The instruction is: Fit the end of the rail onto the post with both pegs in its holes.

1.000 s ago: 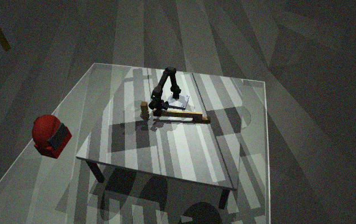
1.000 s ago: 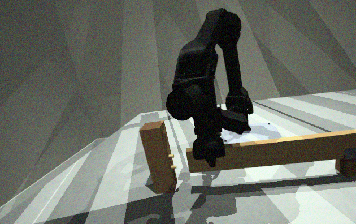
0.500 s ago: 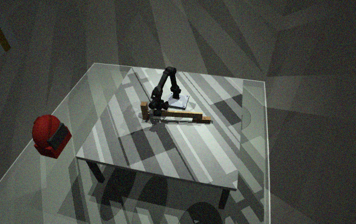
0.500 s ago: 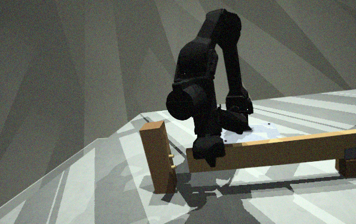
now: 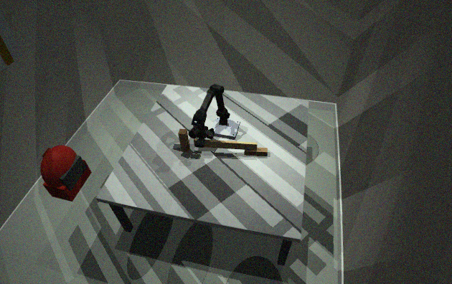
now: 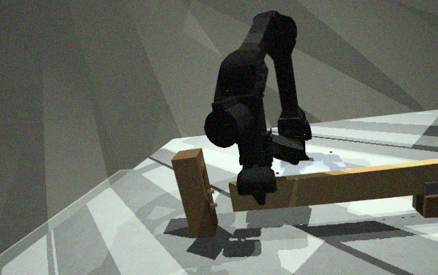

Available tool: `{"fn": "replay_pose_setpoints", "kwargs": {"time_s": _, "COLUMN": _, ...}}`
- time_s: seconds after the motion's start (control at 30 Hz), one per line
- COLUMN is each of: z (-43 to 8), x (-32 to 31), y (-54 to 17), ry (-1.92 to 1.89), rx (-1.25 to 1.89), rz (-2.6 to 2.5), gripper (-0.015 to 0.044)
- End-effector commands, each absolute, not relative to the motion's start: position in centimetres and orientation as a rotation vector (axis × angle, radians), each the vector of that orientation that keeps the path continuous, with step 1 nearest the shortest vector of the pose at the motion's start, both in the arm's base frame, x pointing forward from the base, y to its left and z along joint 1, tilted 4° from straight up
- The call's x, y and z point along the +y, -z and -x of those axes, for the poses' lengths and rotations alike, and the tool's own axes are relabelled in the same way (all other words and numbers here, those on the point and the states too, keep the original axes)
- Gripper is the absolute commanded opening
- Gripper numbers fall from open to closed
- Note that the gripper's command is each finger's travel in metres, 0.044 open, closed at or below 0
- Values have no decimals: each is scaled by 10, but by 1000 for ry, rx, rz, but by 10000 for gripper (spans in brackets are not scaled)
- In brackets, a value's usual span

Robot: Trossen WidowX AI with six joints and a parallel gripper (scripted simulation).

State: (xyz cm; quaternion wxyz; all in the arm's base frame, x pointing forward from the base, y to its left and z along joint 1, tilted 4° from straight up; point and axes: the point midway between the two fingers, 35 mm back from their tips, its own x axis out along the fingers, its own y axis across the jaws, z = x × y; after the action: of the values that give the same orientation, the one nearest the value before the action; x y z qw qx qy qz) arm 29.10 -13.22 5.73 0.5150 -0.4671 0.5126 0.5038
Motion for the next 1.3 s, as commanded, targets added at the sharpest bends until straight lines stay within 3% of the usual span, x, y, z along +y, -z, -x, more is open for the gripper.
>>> {"fn": "replay_pose_setpoints", "kwargs": {"time_s": 0.0, "z": -291, "x": -132, "y": -58, "ry": -1210, "rx": 1228, "rz": 1125, "gripper": 0}}
{"fn": "replay_pose_setpoints", "kwargs": {"time_s": 1.27, "z": -291, "x": -138, "y": -58, "ry": -1210, "rx": 1229, "rz": 1125, "gripper": 0}}
